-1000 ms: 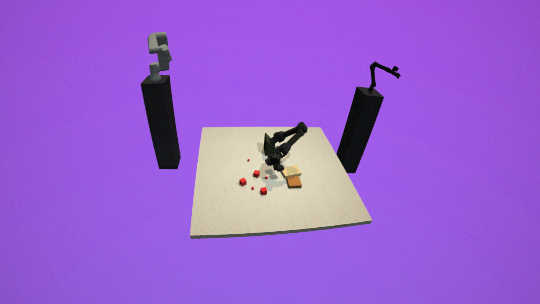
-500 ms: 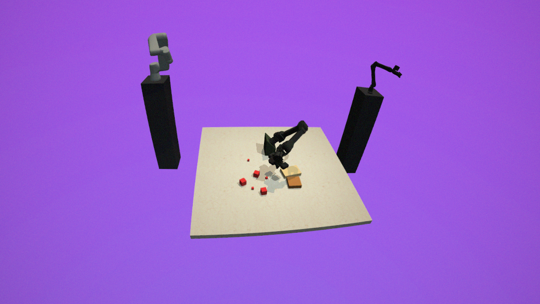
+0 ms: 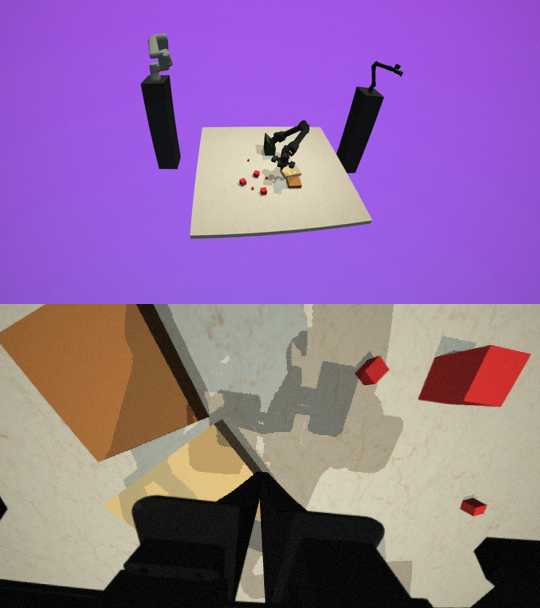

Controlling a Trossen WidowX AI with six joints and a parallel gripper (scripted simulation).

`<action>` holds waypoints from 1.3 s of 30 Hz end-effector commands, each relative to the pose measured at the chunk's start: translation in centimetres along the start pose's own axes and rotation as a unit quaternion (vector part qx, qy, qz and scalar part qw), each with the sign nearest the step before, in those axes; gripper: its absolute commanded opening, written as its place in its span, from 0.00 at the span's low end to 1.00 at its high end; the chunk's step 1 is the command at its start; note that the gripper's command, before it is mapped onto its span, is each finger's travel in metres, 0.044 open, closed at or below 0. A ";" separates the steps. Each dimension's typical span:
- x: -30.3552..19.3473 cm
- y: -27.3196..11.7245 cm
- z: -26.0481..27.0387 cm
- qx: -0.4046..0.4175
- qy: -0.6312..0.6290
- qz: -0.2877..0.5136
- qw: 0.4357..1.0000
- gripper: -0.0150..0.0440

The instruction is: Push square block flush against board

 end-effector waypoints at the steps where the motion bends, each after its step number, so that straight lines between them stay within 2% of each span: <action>1: -0.2 -0.3 1.3 -0.003 -0.072 -0.007 0.997 0.25; 11: -1.4 -0.3 4.0 -0.005 -0.240 -0.006 0.971 0.25; 20: -2.6 -0.3 6.3 -0.006 -0.385 -0.006 0.923 0.25; 39: -5.8 -0.5 10.8 -0.001 -0.658 -0.006 0.753 0.25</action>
Point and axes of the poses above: the point midway between the two fingers, 35 mm back from their tips, its own y axis out along the fingers, its own z axis across the jaws, x = y × z, the point moved 1 cm from there along -y, back along the fingers, and after that the axes turned 5 degrees about y, right-handed, at the moved point
